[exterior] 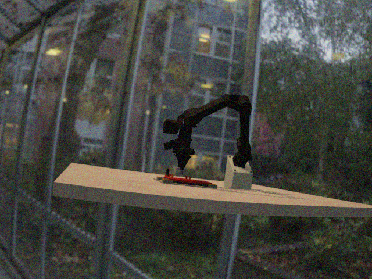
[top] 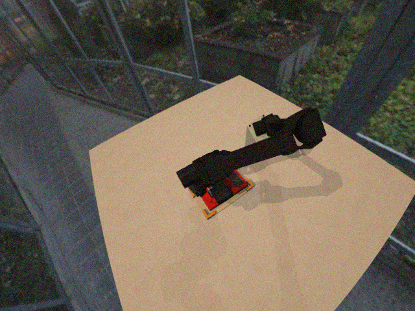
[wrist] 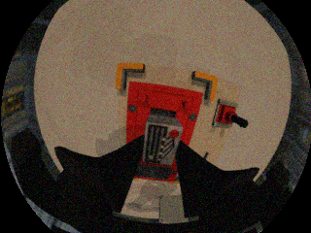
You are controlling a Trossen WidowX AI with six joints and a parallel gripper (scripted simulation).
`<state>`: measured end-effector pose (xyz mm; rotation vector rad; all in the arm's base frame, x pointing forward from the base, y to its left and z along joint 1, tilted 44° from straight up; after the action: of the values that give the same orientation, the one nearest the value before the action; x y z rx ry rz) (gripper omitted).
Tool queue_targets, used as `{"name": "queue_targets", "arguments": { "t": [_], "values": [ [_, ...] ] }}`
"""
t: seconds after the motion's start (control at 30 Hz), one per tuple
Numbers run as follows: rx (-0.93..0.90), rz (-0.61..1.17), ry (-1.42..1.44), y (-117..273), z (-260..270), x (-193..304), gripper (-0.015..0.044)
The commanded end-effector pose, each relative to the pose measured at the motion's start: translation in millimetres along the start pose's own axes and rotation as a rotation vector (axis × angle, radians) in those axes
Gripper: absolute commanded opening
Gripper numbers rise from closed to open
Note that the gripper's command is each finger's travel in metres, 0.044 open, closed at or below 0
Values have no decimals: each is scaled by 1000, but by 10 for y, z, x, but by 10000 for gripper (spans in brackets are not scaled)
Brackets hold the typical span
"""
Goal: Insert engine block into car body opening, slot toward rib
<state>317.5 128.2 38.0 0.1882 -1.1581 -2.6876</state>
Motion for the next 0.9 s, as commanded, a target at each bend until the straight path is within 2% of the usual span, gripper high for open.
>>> {"name": "queue_targets", "arguments": {
  "t": [0.0, 0.2, 0.53, 0.87],
  "values": [
    [-5, -1, 57, -3, 6, 4, 160],
    [-5, -1, 120, -20, 6, 4, 160],
    [-6, 0, -54, -41, 5, 6, 160],
    [-6, -1, 24, -69, 4, 4, 160]
  ]
}}
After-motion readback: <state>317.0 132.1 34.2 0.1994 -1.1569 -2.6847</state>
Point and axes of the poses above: the point midway between the two fingers, 35 mm back from their tips, its own y axis back along the fingers, its own z axis across the jaws, x = y × z, the point moved 2 cm from there along y, back along the fingers, and after that the axes turned 9 degrees about y, right-handed, at the moved point
